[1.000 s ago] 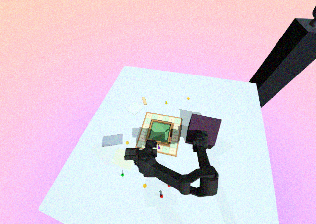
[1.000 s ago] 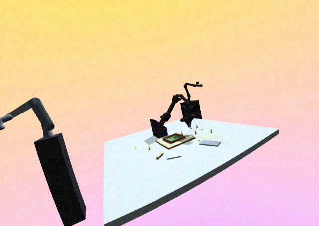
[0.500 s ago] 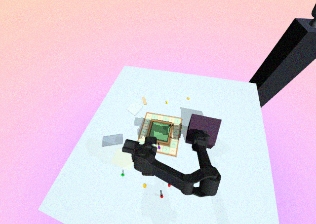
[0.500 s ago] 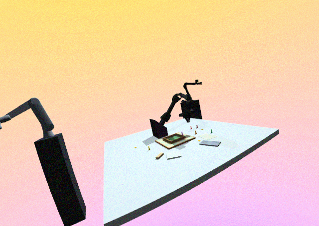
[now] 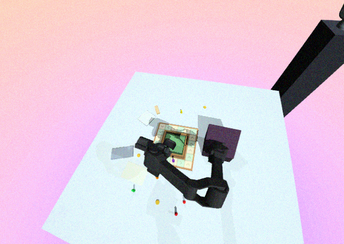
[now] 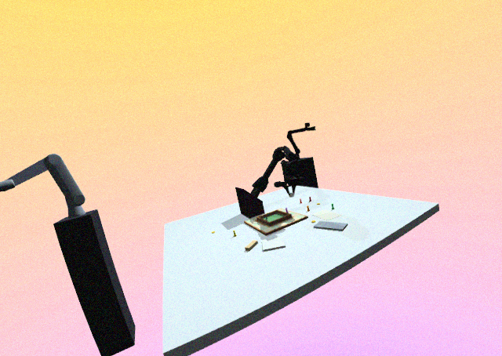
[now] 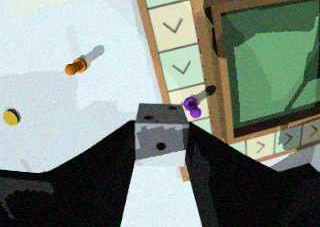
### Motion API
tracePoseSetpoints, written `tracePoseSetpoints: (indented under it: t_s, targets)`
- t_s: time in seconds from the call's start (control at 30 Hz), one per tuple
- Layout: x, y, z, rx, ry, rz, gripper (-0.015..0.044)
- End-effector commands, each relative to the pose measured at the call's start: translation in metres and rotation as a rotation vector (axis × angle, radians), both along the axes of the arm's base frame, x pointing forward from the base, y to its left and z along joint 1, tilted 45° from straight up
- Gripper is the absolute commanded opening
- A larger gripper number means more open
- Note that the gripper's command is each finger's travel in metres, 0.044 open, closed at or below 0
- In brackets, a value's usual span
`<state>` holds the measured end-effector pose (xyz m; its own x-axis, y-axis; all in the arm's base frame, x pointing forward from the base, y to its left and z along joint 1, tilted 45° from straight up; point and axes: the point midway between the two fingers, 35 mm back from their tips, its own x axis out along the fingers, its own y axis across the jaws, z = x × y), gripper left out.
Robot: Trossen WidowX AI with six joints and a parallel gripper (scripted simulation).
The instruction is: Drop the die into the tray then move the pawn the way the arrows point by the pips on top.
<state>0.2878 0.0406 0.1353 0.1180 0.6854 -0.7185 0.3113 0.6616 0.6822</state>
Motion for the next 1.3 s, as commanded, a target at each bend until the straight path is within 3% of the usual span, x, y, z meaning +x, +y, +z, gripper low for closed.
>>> tracePoseSetpoints:
  t_s: [0.0, 1.27]
  targets:
    - [0.0, -0.008, -0.014, 0.009, 0.09, -0.082, 0.0]
    - [-0.017, -0.08, -0.127, 0.159, 0.926, -0.94, 0.0]
